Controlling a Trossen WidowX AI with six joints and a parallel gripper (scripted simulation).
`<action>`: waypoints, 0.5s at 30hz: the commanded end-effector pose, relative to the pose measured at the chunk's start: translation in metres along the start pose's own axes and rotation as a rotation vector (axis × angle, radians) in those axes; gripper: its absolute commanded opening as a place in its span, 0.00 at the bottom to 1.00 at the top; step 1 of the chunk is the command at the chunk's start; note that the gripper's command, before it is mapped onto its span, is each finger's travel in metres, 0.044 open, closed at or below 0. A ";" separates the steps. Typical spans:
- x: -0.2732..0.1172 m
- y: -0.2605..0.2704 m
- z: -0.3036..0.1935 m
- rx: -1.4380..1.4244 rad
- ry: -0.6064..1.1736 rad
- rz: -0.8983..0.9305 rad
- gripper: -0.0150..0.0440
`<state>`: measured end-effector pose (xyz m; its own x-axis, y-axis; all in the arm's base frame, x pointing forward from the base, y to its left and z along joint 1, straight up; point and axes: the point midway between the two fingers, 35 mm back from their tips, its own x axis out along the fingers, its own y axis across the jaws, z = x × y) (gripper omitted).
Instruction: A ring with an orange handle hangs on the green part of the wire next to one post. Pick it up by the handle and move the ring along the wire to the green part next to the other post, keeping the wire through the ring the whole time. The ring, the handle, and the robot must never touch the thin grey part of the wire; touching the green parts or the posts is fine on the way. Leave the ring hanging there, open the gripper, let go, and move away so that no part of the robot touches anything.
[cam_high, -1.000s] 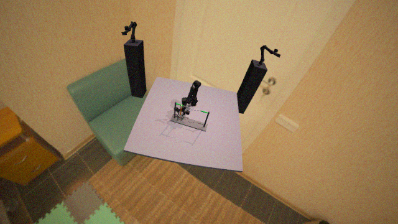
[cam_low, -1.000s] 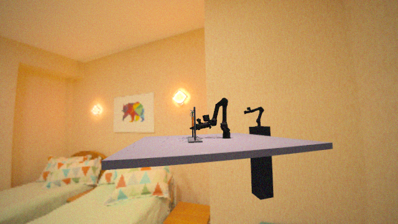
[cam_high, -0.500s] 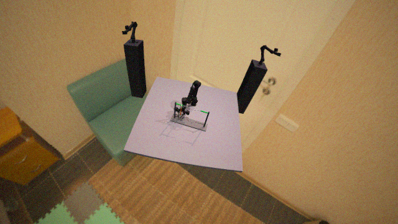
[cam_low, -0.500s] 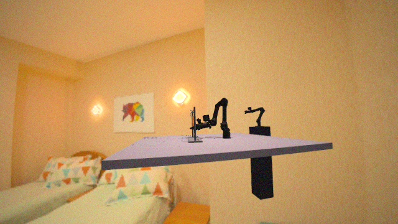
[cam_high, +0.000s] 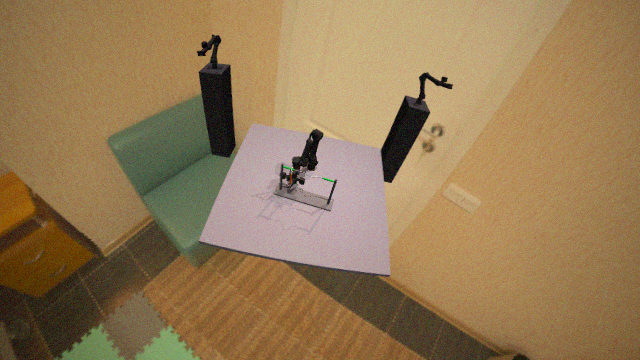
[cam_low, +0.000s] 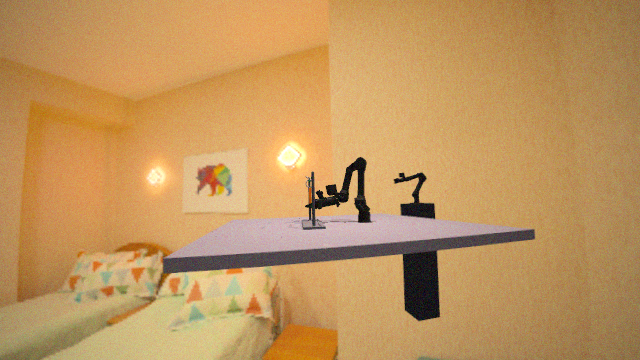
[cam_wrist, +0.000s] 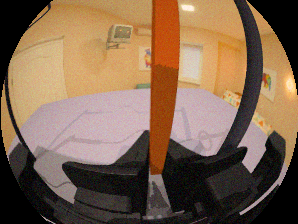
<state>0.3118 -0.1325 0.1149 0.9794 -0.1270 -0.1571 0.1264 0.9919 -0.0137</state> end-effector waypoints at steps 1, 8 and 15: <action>0.000 0.000 0.000 0.000 0.000 0.000 0.00; -0.001 0.000 0.006 -0.001 -0.001 -0.001 0.00; -0.003 -0.001 0.017 -0.002 -0.001 -0.004 0.00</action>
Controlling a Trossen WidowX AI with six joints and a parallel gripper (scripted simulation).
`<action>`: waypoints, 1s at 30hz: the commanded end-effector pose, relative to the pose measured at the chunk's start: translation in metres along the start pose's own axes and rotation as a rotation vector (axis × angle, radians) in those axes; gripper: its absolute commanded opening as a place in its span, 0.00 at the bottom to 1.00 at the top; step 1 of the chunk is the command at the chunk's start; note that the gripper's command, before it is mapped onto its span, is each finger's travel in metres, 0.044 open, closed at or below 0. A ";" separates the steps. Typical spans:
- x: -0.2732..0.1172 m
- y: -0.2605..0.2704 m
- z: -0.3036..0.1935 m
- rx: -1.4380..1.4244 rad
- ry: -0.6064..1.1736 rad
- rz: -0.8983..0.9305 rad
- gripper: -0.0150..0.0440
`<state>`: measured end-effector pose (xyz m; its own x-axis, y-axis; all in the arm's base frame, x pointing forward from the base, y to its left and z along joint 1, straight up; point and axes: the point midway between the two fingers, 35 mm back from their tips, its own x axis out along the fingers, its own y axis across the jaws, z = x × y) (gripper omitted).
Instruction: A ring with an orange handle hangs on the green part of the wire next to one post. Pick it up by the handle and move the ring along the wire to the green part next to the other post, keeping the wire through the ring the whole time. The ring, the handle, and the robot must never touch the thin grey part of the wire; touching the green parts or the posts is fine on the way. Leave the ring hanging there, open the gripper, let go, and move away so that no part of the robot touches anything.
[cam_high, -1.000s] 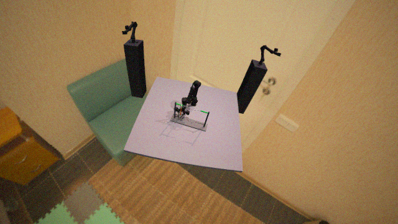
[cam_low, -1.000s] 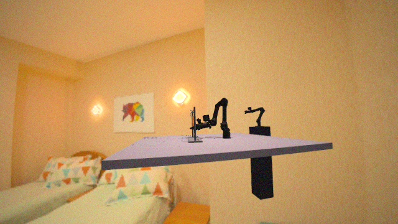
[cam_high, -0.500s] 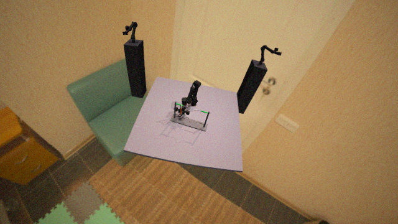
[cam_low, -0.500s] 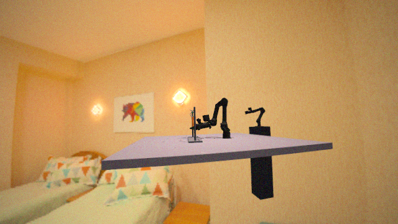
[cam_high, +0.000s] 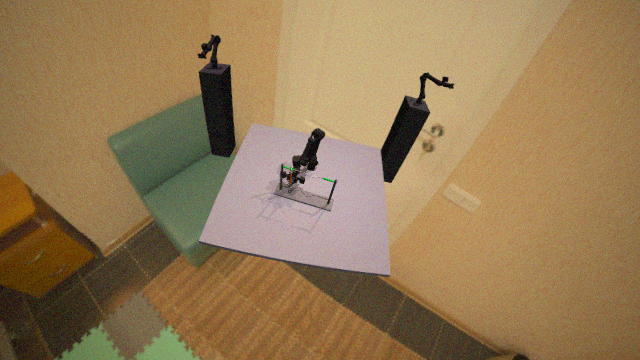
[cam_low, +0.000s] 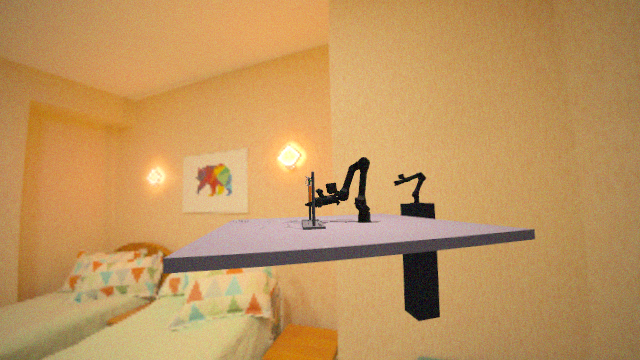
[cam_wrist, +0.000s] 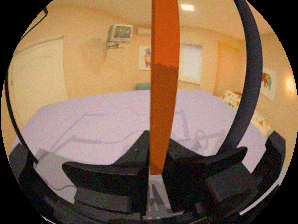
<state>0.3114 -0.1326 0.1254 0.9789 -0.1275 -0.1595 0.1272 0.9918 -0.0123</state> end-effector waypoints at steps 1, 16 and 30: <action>-0.001 -0.001 0.007 -0.004 -0.004 -0.003 0.00; -0.001 -0.001 0.007 -0.004 -0.004 -0.003 0.00; -0.001 0.006 0.007 -0.003 -0.003 -0.003 0.00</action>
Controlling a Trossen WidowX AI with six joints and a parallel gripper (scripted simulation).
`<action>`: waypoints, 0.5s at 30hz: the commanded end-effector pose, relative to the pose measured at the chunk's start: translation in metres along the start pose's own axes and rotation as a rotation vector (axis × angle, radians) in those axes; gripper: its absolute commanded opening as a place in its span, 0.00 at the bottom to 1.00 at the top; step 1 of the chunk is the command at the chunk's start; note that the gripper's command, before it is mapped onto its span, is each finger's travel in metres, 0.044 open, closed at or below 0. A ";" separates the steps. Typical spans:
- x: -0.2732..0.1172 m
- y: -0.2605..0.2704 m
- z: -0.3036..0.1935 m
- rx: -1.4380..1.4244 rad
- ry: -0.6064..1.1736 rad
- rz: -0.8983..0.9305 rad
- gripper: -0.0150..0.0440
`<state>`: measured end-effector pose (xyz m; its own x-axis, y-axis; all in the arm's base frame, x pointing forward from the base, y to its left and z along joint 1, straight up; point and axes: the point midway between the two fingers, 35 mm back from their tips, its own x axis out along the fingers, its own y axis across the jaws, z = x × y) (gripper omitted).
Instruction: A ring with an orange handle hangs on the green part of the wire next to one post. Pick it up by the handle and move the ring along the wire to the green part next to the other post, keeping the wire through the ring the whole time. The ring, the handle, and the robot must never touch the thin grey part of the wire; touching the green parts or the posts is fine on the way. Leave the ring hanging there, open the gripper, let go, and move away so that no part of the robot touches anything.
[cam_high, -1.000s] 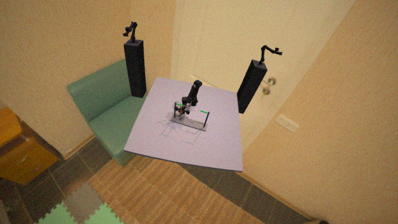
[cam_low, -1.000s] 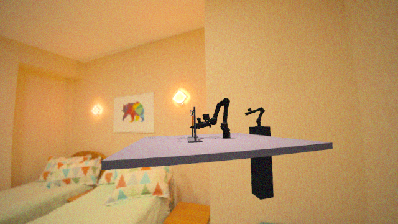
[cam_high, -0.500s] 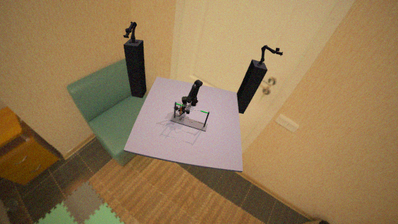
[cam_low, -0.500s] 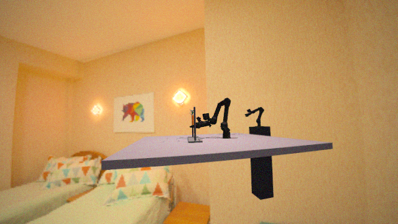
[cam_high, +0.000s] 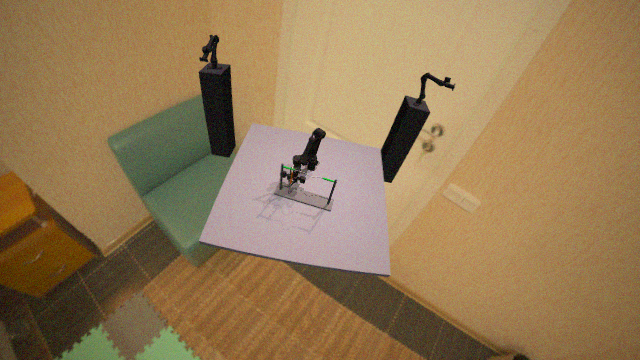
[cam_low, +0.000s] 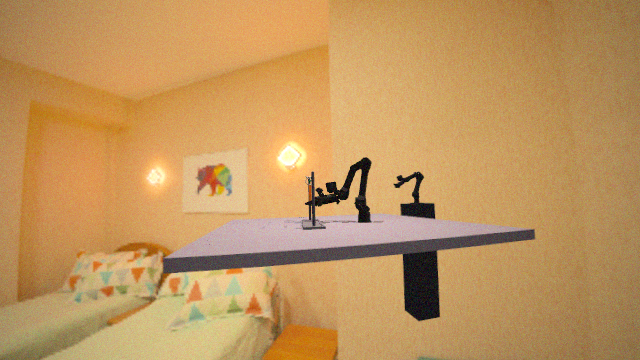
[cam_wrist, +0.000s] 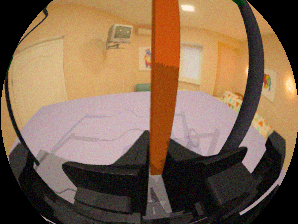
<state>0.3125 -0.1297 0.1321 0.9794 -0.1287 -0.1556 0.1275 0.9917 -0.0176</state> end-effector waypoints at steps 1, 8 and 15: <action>0.000 0.004 0.000 0.002 0.001 -0.002 0.00; -0.003 0.007 0.000 0.003 0.029 -0.001 0.00; -0.012 0.017 -0.001 0.001 0.090 0.001 0.00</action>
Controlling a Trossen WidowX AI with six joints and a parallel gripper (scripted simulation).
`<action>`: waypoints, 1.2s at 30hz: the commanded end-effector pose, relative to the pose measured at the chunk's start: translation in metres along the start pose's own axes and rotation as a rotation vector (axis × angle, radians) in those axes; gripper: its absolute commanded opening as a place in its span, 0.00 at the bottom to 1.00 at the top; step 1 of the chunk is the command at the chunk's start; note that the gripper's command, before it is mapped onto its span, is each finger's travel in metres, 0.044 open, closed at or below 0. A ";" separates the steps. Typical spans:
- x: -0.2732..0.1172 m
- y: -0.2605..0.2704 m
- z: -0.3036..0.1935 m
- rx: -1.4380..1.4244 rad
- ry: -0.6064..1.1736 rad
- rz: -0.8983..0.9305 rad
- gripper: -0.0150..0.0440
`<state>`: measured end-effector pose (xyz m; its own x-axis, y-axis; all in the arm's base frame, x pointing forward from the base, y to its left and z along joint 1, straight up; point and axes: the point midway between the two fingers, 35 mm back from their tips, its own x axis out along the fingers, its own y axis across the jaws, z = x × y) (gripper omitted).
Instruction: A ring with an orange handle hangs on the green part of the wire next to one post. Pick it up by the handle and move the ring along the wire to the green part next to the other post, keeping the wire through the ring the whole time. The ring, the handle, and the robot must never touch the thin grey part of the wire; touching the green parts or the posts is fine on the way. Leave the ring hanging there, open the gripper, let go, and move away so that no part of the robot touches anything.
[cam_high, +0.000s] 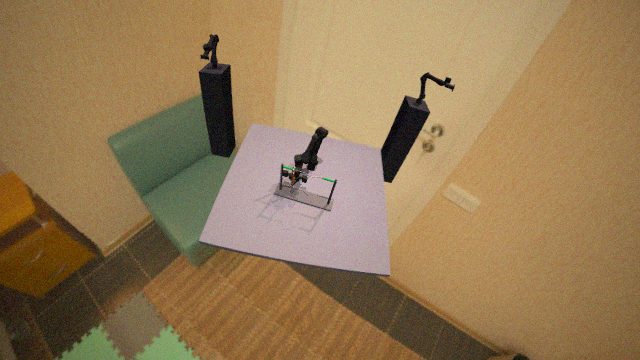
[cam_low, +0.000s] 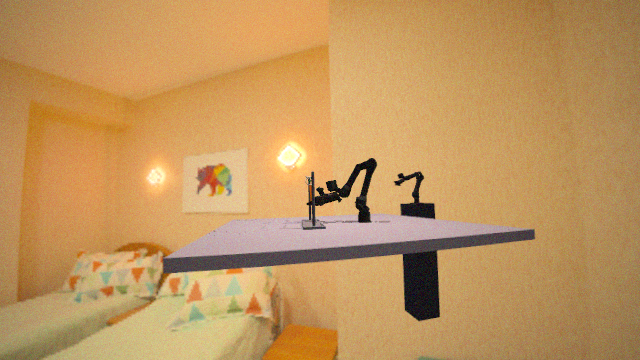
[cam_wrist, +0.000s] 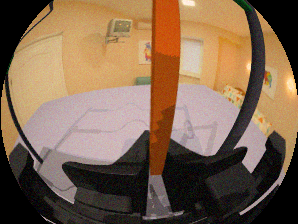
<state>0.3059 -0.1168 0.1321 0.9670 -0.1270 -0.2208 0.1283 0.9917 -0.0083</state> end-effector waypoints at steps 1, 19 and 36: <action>-0.004 0.006 0.000 -0.008 0.024 0.000 0.00; -0.003 0.018 0.000 -0.053 0.026 0.031 0.00; -0.023 0.019 -0.001 -0.148 0.175 0.075 0.00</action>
<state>0.2928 -0.0964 0.1322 0.9340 -0.0685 -0.3505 0.0344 0.9941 -0.1024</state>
